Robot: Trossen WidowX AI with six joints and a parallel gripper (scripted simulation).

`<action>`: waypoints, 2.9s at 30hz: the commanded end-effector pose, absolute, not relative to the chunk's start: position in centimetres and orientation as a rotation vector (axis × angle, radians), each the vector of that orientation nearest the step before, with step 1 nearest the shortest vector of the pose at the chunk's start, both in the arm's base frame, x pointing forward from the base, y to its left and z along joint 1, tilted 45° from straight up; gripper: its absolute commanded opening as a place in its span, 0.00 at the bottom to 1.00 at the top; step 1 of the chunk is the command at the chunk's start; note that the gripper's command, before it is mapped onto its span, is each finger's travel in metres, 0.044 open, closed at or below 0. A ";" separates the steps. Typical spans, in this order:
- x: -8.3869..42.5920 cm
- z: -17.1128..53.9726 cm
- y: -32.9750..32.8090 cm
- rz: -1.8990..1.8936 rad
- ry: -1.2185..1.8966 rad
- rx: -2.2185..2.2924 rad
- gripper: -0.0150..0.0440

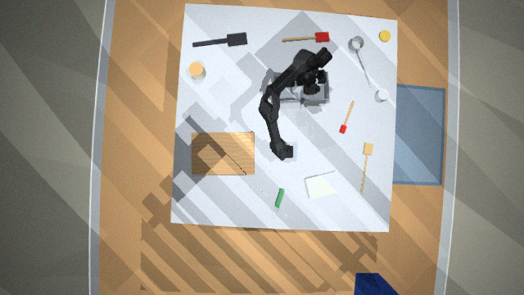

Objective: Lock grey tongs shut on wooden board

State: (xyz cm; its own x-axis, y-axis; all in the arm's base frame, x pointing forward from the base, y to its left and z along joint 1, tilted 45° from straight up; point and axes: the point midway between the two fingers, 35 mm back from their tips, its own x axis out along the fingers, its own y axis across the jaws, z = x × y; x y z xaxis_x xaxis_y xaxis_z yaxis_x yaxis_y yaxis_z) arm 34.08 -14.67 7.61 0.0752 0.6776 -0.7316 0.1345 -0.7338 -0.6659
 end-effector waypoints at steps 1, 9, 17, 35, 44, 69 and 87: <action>34.3 9.5 -13.1 1.686 -0.857 -1.987 0.00; 34.3 13.2 -9.6 1.661 -0.979 -2.097 0.00; 33.8 16.7 -6.0 1.620 -1.120 -2.209 0.00; 29.8 23.7 2.3 1.463 -1.469 -2.422 0.00; 27.2 26.0 5.3 1.368 -1.626 -2.494 0.00; 22.4 26.8 12.5 1.577 -1.917 -2.482 0.00; 17.6 27.8 16.5 1.643 -2.137 -2.525 0.00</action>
